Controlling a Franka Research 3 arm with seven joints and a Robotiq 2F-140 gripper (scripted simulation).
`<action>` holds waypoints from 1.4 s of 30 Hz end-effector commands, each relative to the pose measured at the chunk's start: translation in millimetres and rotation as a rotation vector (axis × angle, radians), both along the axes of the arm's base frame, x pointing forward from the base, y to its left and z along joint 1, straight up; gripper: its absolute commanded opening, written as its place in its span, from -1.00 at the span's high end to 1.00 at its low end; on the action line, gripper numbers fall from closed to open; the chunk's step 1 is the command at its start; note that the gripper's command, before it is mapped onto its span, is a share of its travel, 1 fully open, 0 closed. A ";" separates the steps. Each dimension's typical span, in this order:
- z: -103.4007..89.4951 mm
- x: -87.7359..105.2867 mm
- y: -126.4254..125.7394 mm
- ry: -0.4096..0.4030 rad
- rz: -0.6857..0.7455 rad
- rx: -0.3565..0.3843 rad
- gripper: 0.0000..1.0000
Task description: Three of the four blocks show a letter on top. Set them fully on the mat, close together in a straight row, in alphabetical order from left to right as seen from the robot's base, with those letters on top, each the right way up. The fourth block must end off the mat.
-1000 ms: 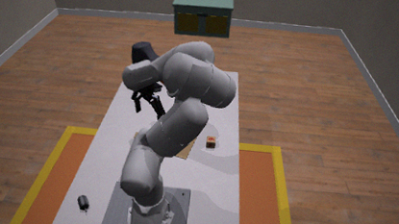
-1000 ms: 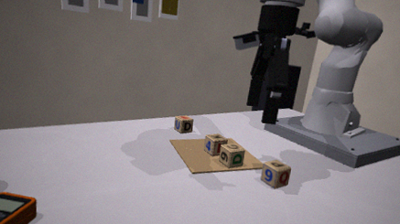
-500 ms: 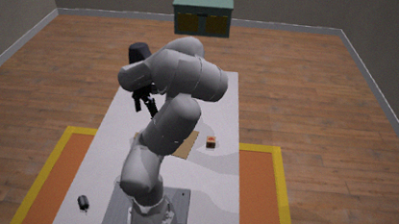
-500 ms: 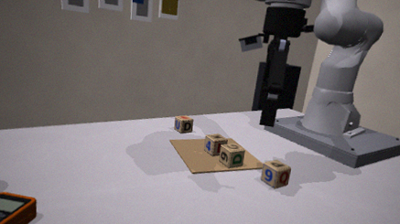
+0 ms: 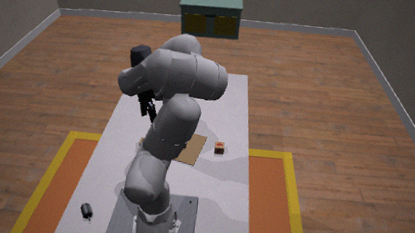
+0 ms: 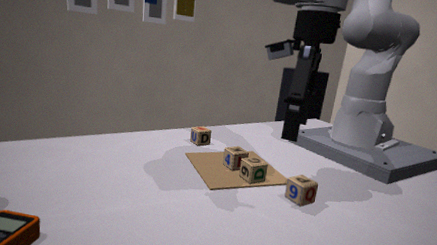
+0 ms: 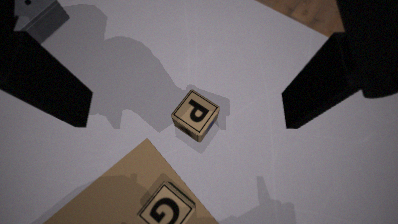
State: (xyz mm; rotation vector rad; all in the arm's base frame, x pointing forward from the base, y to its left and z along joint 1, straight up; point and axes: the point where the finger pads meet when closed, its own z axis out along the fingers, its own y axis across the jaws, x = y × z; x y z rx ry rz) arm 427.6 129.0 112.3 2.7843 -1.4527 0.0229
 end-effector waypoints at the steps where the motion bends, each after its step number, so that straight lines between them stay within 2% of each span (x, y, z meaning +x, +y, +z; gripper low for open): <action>1: -0.6 -0.2 6.0 -0.009 -0.139 0.009 -1.00; 33: -13.4 -13.5 29.7 0.007 -0.589 0.009 -1.00; 37: -13.9 -14.0 30.5 0.007 -0.603 0.008 -1.00; 38: -13.9 -14.0 30.5 0.007 -0.603 0.008 -0.10; 42: -13.9 -14.0 30.5 0.007 -0.603 0.008 -0.10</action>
